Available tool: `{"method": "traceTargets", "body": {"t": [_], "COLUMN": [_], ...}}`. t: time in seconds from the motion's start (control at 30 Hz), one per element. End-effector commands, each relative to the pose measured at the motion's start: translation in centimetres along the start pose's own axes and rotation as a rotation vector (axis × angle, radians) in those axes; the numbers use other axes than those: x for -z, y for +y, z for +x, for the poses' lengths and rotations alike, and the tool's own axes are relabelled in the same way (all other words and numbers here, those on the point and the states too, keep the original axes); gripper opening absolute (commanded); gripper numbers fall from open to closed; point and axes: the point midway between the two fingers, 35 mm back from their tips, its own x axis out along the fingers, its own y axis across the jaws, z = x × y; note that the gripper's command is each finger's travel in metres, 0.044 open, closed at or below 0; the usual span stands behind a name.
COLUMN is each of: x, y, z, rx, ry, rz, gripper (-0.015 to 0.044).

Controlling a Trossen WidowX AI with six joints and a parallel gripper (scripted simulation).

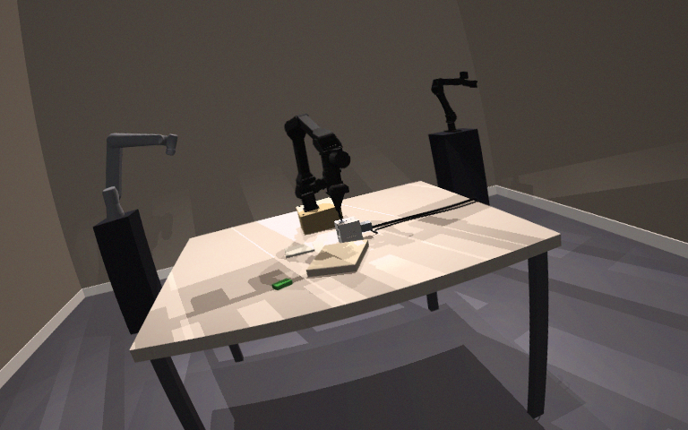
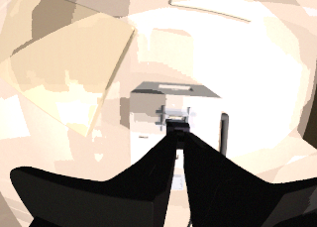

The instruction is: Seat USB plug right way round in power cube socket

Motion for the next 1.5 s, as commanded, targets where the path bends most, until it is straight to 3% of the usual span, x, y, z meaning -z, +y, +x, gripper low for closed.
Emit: {"method": "traceTargets", "body": {"t": [0.0, 1.47], "x": [-0.08, -0.06], "y": [0.04, 0.04], "z": [0.10, 0.63], "rx": [-0.002, -0.002], "ry": [-0.006, -0.006], "rz": [0.005, 0.005], "gripper": [0.0000, 0.0000]}}
